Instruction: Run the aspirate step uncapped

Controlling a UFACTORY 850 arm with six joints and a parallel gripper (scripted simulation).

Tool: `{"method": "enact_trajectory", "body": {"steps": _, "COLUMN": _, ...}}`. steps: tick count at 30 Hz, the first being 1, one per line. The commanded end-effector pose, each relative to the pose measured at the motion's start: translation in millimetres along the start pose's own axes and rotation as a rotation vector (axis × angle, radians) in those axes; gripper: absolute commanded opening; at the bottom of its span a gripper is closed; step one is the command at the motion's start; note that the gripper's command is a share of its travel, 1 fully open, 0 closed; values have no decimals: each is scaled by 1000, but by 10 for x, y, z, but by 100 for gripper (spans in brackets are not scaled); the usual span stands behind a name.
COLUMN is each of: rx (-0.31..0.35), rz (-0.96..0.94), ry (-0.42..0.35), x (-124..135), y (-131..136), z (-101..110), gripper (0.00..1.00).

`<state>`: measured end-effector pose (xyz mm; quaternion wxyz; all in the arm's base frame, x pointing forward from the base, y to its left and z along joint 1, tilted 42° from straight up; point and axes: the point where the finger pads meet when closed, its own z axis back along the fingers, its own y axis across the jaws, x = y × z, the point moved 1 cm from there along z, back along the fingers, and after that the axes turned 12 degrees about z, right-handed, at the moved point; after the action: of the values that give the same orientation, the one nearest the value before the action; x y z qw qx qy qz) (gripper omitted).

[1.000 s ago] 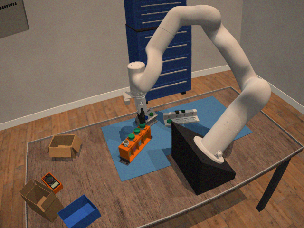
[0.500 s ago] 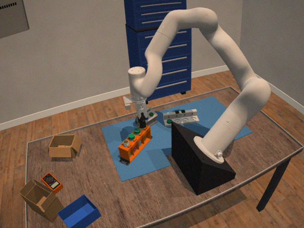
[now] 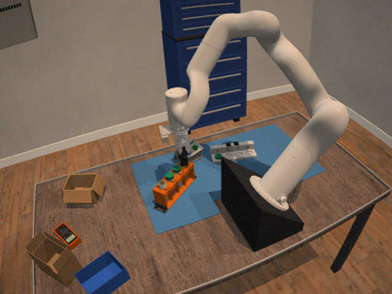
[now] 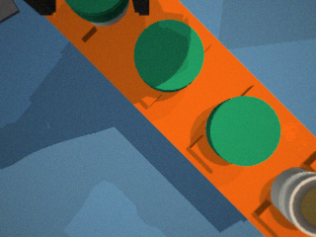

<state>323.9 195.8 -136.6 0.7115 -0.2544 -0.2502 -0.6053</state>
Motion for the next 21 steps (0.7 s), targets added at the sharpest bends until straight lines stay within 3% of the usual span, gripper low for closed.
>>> {"method": "enact_trajectory", "body": {"steps": 1, "rx": 1, "rz": -1, "ry": 1, "x": -4, "y": 7, "z": 0, "gripper": 46}}
{"method": "enact_trajectory", "body": {"steps": 10, "rx": 1, "rz": -1, "ry": 1, "x": -4, "y": 7, "z": -30, "gripper": 46}}
{"method": "enact_trajectory", "body": {"steps": 11, "rx": 1, "rz": -1, "ry": 1, "x": -4, "y": 7, "z": -31, "gripper": 0}}
{"method": "enact_trajectory", "body": {"steps": 21, "rx": 2, "rz": -1, "ry": 1, "x": -4, "y": 7, "z": -30, "gripper": 0}}
